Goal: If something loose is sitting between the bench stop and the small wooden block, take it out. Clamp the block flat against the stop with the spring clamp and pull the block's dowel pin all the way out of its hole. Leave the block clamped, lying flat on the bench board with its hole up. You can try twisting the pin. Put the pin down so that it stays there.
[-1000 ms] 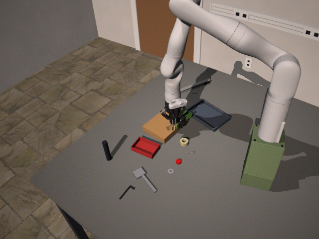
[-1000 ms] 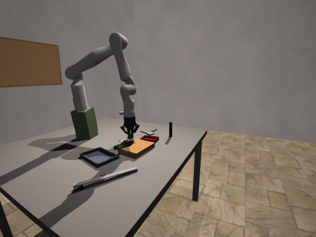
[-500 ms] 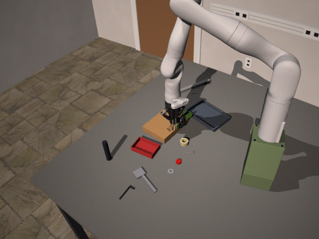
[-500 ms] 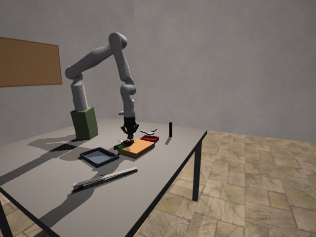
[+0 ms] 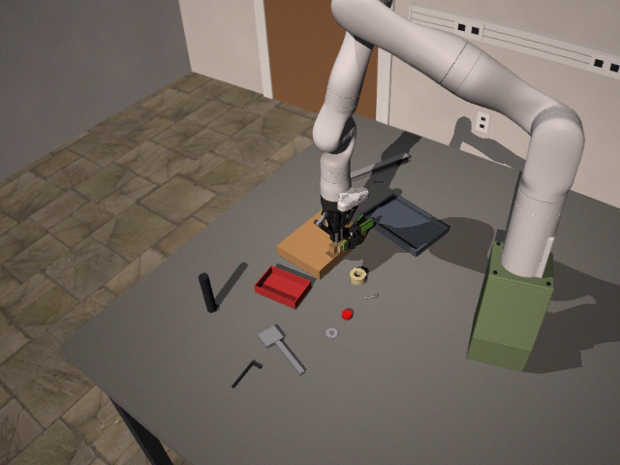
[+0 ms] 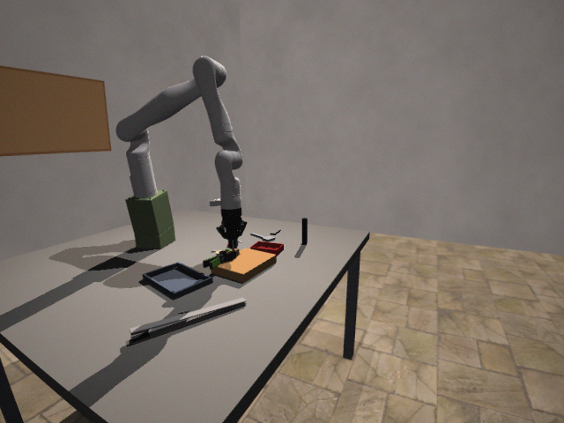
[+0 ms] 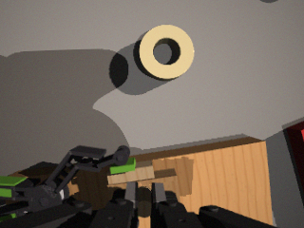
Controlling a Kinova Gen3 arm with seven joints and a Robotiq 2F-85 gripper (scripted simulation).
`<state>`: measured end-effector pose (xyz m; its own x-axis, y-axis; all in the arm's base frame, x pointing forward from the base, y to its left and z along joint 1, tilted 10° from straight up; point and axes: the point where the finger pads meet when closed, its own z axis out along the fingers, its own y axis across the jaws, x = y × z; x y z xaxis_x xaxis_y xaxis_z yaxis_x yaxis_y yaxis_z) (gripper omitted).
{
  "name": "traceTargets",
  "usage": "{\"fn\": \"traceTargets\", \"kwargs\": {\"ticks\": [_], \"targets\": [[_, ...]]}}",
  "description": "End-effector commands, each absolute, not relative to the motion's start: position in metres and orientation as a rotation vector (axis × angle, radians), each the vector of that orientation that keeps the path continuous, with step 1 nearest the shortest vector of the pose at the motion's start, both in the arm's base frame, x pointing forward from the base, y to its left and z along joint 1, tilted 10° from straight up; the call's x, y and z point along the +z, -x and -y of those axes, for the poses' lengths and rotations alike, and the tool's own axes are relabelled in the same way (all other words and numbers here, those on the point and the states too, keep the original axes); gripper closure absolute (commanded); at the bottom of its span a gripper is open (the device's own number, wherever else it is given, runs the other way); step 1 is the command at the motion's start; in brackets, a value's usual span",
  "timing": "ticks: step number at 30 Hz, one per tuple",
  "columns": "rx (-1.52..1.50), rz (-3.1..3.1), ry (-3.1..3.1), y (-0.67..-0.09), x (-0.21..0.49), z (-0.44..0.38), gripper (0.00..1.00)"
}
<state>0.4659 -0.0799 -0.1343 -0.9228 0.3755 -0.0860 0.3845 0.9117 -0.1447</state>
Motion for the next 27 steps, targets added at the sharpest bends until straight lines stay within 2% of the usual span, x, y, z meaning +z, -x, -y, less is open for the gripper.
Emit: {"fn": "traceTargets", "kwargs": {"ticks": [1,27], "targets": [[-0.243,-3.023,-0.558,-0.4674,-0.1327,0.0791,0.9],[-0.256,-3.098,-0.083,-0.4674,-0.1324,0.079,0.9]]}}
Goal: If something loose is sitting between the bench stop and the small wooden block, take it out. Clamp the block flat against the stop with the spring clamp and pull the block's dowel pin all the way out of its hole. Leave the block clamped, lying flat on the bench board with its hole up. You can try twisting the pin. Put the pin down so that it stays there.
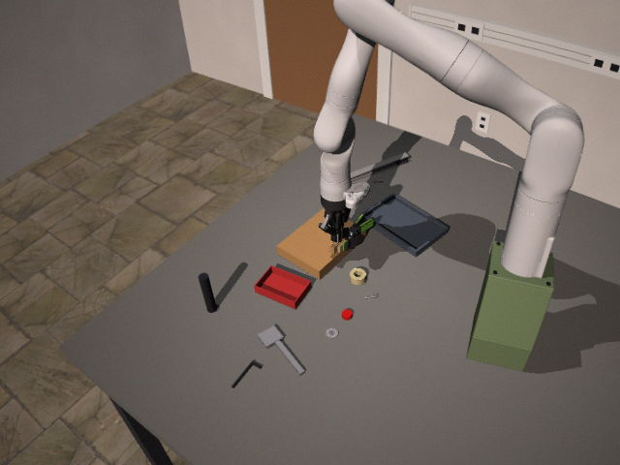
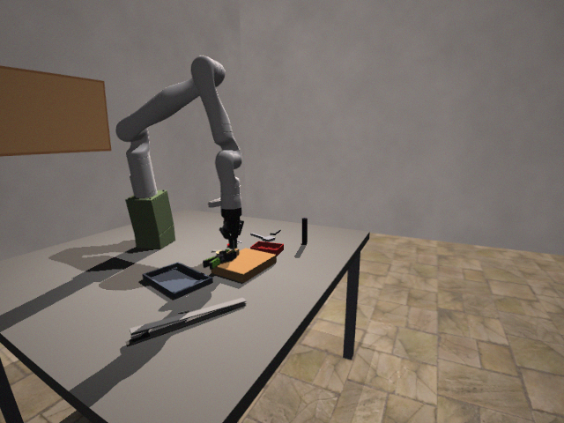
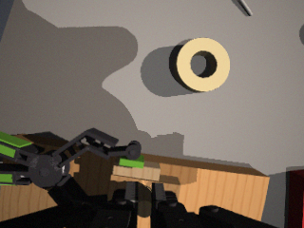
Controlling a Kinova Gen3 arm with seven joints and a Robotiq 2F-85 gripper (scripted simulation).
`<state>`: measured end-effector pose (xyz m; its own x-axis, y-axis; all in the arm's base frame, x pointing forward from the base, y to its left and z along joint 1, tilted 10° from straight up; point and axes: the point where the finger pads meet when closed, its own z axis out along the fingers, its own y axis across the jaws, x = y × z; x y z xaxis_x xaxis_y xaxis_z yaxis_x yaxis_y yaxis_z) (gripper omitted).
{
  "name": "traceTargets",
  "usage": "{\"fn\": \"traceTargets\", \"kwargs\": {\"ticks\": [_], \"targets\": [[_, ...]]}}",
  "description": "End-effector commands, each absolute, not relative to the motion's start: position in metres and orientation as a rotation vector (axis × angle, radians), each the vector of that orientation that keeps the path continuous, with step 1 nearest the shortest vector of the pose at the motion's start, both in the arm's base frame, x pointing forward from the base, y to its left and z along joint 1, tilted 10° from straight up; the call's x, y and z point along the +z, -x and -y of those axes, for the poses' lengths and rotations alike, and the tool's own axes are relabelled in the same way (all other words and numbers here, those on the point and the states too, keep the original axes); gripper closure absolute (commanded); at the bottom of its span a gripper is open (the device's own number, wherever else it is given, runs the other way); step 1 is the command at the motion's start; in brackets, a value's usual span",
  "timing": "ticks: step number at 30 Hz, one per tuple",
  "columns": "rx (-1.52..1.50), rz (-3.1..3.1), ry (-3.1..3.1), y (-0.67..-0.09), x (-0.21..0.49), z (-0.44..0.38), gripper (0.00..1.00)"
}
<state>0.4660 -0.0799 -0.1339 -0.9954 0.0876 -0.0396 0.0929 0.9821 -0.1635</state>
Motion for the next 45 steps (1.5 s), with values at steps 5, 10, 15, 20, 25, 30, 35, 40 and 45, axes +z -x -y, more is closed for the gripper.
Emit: {"fn": "traceTargets", "kwargs": {"ticks": [5,10,15,20,25,30,35,40,45], "targets": [[-0.258,-3.104,0.021,-0.4674,-0.1323,0.079,0.9],[-0.259,-3.106,0.083,-0.4674,-0.1323,0.079,0.9],[-0.261,-3.107,0.189,-0.4674,-0.1322,0.079,0.9],[-0.262,-3.105,0.295,-0.4674,-0.1321,0.079,0.9],[-0.263,-3.101,0.359,-0.4674,-0.1321,0.079,0.9],[-0.263,-3.093,0.466,-0.4674,-0.132,0.079,0.9],[-0.264,-3.081,0.573,-0.4674,-0.1319,0.0789,0.9],[-0.264,-3.068,0.66,-0.4674,-0.1318,0.0789,0.9],[-0.264,-3.053,0.746,-0.4674,-0.1316,0.0789,0.9]]}}
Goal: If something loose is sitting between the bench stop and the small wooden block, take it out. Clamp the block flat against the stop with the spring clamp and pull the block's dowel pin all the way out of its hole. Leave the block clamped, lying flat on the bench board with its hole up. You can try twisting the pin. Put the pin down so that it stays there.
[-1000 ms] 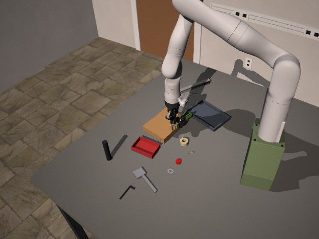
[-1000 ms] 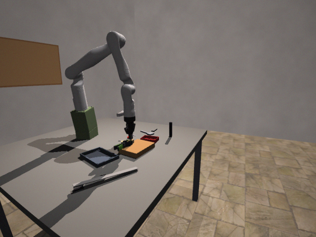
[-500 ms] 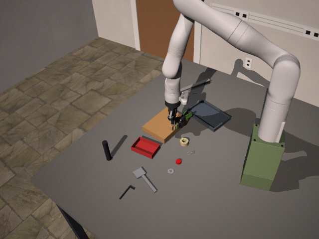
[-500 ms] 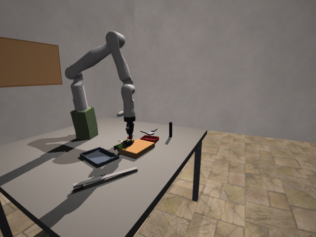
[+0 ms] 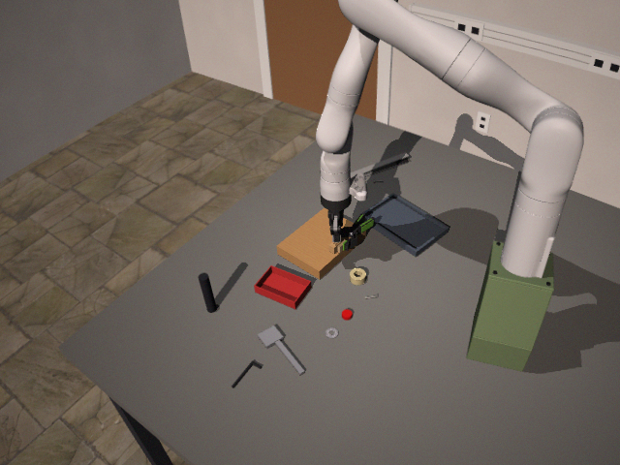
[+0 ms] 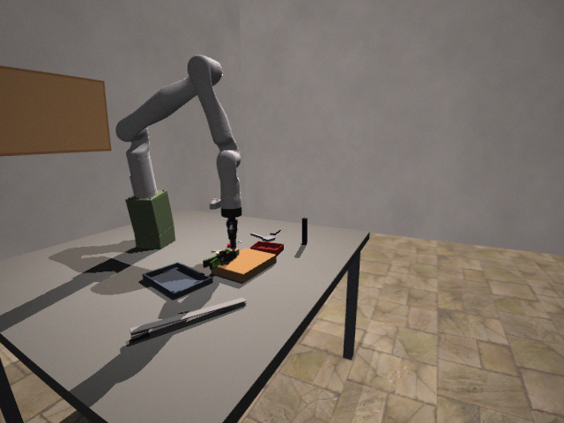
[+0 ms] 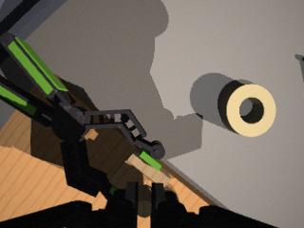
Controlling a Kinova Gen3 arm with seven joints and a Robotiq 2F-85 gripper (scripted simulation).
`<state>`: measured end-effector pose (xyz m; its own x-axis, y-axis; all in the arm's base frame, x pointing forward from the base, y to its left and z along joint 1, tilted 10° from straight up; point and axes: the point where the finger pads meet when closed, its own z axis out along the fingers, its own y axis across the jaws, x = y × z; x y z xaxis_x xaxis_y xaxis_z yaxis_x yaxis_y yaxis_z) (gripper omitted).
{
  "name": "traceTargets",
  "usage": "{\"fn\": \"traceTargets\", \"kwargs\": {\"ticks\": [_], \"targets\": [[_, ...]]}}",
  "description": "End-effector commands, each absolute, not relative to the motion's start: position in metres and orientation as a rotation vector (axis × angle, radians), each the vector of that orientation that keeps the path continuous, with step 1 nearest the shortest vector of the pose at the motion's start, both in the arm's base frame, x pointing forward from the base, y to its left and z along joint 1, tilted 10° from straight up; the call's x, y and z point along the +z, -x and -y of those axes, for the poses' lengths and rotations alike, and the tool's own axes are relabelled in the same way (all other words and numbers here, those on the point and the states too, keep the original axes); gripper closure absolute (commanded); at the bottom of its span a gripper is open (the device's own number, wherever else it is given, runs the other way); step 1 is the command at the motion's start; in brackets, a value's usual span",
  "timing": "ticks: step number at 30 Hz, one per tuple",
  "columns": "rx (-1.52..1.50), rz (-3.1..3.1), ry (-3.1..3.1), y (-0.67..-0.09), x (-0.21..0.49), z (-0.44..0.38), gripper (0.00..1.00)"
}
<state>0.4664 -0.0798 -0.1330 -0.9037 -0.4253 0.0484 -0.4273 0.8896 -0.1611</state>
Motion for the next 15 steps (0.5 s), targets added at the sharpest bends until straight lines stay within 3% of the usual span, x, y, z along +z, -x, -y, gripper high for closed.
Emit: {"fn": "traceTargets", "kwargs": {"ticks": [1,15], "targets": [[0.262,3.023,-0.76,-0.4674,-0.1315,0.0789,0.9],[0.264,3.091,-0.504,-0.4674,-0.1311,0.0788,0.9]]}}
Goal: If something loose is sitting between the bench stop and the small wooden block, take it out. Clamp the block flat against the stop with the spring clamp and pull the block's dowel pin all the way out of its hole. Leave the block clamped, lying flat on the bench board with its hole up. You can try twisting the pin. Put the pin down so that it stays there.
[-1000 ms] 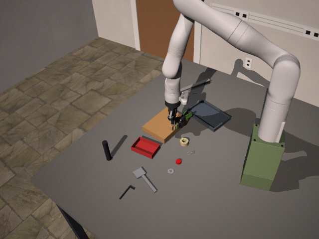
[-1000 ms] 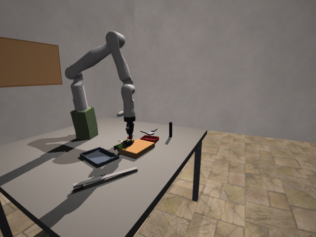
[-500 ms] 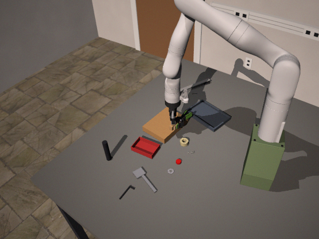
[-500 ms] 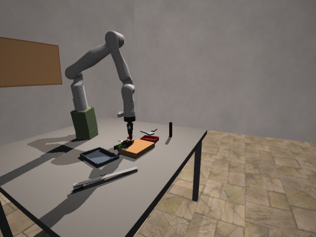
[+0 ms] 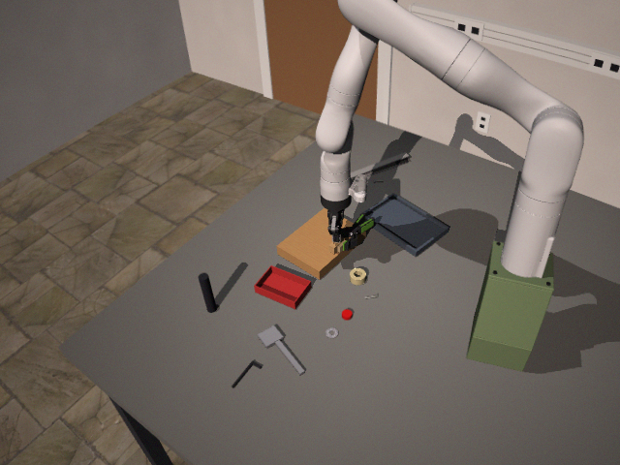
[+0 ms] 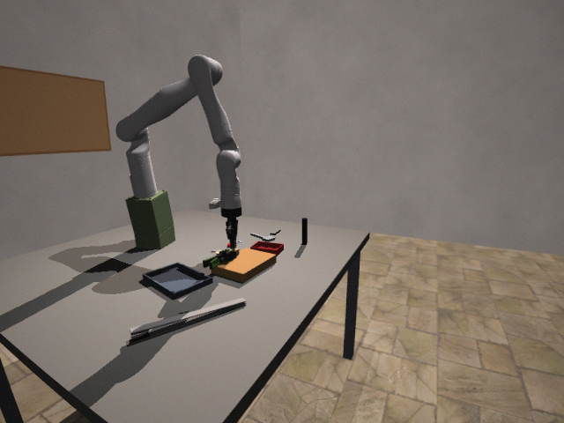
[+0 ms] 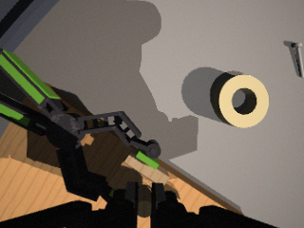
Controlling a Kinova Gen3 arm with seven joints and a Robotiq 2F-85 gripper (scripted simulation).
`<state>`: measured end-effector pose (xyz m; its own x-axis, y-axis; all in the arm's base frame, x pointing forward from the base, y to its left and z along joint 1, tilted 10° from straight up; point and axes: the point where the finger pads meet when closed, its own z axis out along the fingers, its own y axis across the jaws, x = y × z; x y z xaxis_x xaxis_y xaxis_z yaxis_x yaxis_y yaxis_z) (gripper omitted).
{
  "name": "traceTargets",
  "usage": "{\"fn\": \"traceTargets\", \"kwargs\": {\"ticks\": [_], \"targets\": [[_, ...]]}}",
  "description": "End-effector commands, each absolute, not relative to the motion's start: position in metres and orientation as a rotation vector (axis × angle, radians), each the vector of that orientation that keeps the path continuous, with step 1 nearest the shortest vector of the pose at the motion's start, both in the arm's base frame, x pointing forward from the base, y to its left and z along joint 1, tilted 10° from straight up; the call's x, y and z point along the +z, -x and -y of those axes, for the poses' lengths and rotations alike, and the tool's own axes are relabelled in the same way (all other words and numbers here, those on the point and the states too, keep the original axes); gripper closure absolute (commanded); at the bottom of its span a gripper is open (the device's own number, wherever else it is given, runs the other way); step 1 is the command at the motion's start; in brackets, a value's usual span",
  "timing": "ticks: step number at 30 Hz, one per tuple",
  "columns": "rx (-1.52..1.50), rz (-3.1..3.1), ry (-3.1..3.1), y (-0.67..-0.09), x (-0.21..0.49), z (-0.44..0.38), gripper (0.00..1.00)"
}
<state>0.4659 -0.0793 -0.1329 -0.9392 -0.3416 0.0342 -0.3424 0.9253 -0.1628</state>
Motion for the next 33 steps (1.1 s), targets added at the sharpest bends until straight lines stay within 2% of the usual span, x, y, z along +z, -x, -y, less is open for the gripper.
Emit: {"fn": "traceTargets", "kwargs": {"ticks": [1,33], "targets": [[0.264,3.095,-0.482,-0.4674,-0.131,0.0788,0.9],[0.261,3.163,0.158,-0.4674,-0.1306,0.0787,0.9]]}}
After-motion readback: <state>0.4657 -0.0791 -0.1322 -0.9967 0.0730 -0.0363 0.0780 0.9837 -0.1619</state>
